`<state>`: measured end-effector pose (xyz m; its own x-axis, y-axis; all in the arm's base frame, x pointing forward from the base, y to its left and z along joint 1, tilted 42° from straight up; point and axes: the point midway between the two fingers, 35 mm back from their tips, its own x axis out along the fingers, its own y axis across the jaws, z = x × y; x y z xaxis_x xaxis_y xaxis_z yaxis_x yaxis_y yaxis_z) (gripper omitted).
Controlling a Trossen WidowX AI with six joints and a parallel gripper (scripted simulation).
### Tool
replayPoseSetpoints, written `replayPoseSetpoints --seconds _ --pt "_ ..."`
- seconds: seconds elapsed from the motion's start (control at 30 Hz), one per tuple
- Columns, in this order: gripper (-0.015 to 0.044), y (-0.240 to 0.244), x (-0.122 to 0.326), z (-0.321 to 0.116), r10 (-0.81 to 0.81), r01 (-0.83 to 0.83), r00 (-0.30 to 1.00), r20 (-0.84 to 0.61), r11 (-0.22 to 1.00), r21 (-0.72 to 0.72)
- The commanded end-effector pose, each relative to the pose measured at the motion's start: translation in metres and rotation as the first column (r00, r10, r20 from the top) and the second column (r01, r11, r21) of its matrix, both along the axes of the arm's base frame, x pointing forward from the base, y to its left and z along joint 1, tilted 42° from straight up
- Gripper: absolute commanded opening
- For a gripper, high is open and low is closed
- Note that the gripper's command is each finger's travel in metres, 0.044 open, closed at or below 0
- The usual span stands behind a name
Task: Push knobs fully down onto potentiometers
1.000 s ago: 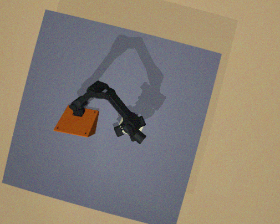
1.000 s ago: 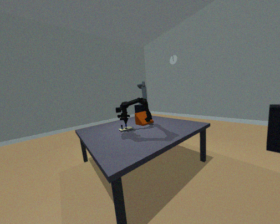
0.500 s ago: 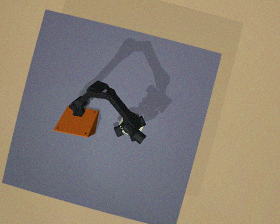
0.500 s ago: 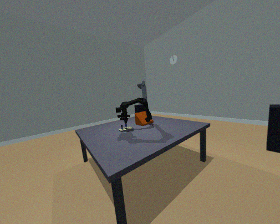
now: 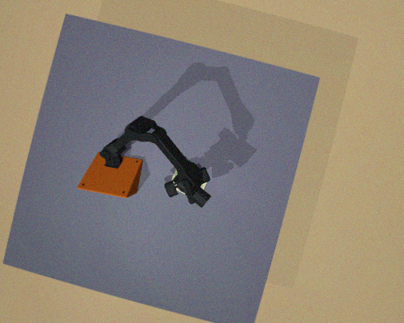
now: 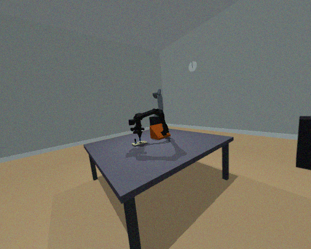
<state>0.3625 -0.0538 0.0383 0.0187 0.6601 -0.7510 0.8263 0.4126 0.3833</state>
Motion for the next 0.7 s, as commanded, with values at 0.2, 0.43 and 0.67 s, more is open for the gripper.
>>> replayPoseSetpoints --seconds 0.2,0.43,0.67 --pt "0.0000 0.0062 0.0012 -0.0046 0.001 -0.001 1.000 0.001 1.000 0.004" --pt "0.0000 0.0064 0.0013 -0.0048 0.001 -0.001 1.000 0.001 1.000 0.004" --pt "0.0000 0.0094 0.0013 -0.0081 0.001 -0.001 1.000 0.001 1.000 0.004"
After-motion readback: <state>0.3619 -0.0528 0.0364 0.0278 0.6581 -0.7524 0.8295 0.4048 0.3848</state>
